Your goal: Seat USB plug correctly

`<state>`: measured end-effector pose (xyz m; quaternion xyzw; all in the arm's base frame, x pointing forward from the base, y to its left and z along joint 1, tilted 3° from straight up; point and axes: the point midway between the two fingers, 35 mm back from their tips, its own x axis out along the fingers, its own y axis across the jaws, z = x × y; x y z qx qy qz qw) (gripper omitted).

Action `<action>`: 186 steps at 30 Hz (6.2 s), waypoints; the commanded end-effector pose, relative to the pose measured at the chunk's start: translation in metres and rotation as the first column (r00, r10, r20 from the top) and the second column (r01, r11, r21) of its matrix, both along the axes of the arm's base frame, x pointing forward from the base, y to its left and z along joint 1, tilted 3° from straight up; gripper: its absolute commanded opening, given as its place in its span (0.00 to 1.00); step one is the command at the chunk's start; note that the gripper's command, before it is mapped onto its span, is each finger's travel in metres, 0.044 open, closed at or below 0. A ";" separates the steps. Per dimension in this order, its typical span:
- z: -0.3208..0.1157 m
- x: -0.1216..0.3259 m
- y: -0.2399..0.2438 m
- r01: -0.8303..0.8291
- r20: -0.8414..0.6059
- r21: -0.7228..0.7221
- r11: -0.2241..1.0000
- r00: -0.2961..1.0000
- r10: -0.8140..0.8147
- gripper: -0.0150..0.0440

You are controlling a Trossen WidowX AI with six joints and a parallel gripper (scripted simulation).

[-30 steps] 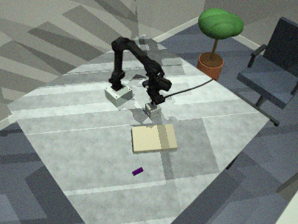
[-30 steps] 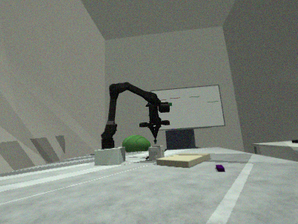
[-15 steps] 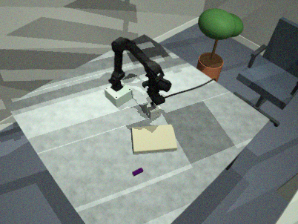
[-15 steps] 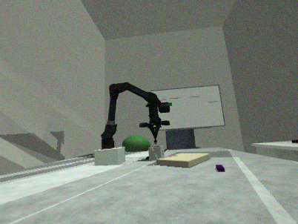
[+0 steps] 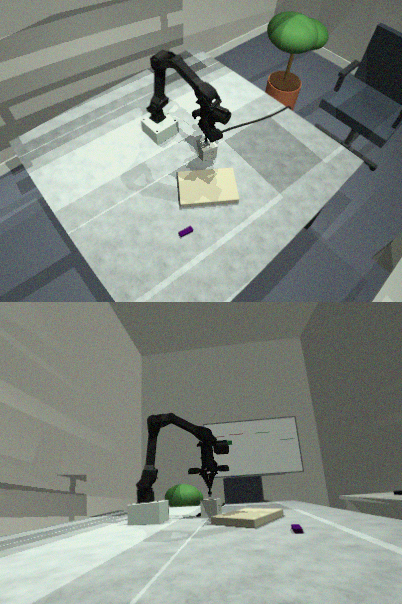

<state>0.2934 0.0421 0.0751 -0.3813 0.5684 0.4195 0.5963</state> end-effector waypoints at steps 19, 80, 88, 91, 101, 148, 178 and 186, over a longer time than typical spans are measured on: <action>-0.002 0.001 0.002 -0.004 0.011 0.022 1.000 1.000 0.004 0.25; -0.009 0.001 0.004 -0.005 0.020 0.043 0.999 1.000 0.005 0.25; -0.010 0.001 0.004 -0.005 0.020 0.043 0.999 1.000 0.005 0.25; -0.010 0.001 0.004 -0.005 0.020 0.044 0.999 1.000 0.005 0.25; -0.012 0.001 0.004 -0.005 0.020 0.044 0.999 1.000 0.005 0.25; -0.017 0.001 0.004 -0.005 0.020 0.044 0.999 1.000 0.005 0.25; -0.021 0.001 0.004 -0.005 0.020 0.044 0.999 1.000 0.005 0.25; -0.022 0.001 0.004 -0.005 0.020 0.044 0.999 1.000 0.005 0.25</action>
